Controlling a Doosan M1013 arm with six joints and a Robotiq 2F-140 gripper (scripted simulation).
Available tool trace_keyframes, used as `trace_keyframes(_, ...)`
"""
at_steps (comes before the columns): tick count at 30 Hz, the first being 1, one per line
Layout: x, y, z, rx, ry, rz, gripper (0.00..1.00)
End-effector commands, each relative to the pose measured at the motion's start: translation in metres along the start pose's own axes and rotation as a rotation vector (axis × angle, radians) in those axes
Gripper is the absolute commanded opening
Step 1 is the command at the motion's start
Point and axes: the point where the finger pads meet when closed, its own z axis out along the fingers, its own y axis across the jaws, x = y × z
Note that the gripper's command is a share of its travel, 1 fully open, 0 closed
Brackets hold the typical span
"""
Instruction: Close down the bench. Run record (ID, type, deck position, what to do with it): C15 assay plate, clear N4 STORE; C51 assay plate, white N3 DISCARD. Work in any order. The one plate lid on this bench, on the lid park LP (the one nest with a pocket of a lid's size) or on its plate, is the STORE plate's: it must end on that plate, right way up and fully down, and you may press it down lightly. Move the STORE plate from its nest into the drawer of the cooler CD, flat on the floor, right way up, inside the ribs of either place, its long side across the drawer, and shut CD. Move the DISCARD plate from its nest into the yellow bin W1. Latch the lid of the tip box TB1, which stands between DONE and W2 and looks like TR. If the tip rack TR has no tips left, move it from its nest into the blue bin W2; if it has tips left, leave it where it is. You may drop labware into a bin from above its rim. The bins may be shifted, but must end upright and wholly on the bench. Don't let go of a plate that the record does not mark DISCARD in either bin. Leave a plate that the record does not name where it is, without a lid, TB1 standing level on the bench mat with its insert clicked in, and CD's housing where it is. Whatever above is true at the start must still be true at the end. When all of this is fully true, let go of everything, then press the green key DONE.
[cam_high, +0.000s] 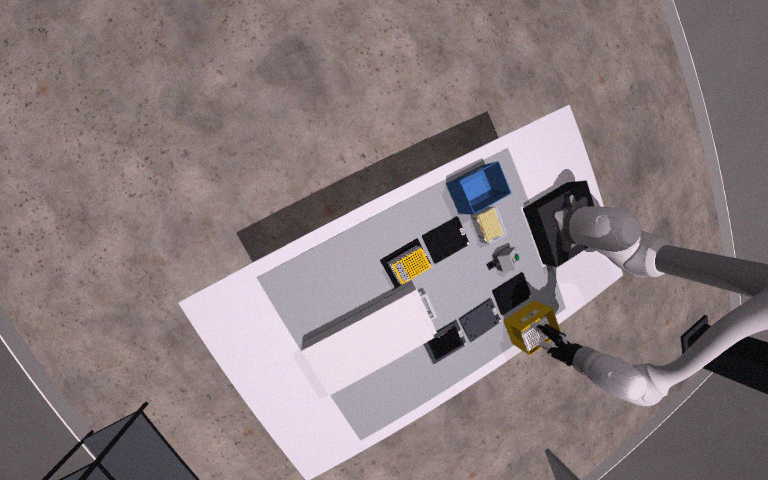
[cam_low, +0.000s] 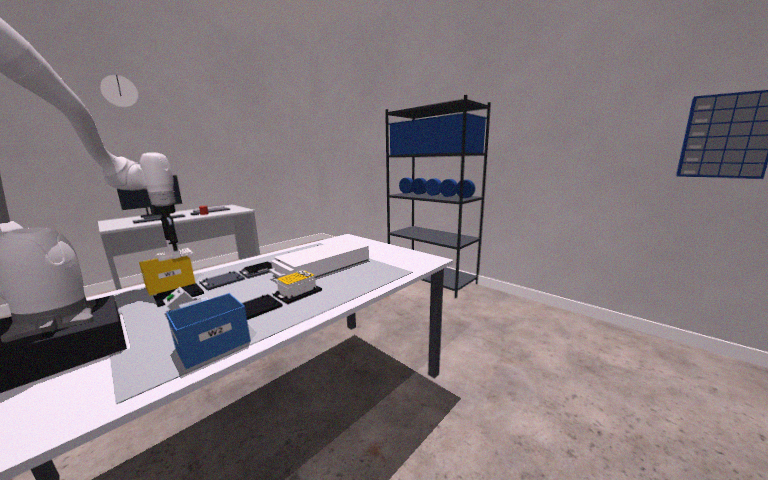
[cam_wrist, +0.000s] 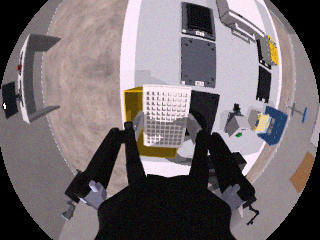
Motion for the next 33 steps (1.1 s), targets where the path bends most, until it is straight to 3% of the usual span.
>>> trace_keyframes(1, -0.007, -0.005, 0.000, 0.000, 0.000, 0.000, 0.00)
trace_keyframes(16, -0.037, -0.027, 0.000, 0.000, 0.000, 0.000, 0.00)
trace_keyframes(33, -0.037, -0.027, 0.000, 0.000, 0.000, 0.000, 0.00)
